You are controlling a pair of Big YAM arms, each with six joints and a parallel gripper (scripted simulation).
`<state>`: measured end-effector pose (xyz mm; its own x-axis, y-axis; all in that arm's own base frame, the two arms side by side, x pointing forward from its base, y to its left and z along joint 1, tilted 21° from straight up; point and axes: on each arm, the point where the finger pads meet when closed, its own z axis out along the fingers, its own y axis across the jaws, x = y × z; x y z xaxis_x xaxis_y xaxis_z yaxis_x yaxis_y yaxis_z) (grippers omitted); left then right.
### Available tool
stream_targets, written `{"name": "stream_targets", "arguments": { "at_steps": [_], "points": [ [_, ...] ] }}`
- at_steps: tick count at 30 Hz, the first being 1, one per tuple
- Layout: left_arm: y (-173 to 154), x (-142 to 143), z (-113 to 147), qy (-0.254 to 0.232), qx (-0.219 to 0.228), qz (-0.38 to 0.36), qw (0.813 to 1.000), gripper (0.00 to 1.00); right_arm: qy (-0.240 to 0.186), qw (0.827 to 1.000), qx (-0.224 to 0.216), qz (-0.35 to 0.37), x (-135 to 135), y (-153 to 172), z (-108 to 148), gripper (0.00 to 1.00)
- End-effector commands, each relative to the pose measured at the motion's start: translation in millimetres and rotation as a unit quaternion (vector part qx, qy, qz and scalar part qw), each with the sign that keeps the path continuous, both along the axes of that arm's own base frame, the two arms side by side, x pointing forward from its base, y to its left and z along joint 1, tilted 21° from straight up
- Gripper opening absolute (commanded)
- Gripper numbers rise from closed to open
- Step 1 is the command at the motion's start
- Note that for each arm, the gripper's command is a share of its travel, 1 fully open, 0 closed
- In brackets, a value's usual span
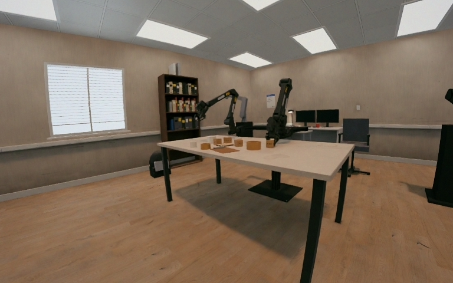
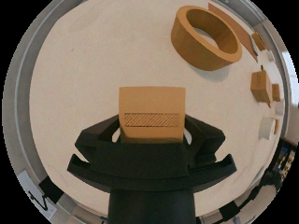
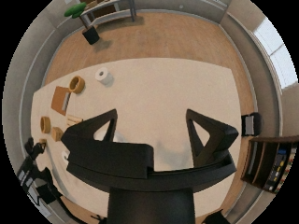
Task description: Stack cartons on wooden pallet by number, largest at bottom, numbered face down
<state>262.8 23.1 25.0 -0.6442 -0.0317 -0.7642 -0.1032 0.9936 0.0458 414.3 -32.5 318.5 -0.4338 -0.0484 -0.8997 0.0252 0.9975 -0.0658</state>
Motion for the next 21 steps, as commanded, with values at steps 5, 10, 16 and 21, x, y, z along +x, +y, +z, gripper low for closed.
{"name": "stream_targets", "arguments": {
  "at_steps": [5,10,16,21],
  "points": [
    [1.8,3.9,-0.7,-0.009,0.002,0.0,1.0,0.54,-0.019,1.0,-0.008,0.006,3.7,1.5,23.9,1.0],
    [1.8,3.9,-0.7,-0.009,0.002,0.0,1.0,0.54,-0.019,1.0,-0.008,0.006,3.7,1.5,23.9,1.0],
    [1.6,4.8,0.4,-0.01,0.001,0.0,1.0,0.71,-0.019,1.0,-0.008,0.006,3.7,1.5,23.9,1.0],
    [0.7,-2.0,-5.6,-0.003,0.0,0.0,1.0,0.84,-0.019,1.0,-0.008,0.006,3.7,1.5,23.9,1.0]
  ]
}}
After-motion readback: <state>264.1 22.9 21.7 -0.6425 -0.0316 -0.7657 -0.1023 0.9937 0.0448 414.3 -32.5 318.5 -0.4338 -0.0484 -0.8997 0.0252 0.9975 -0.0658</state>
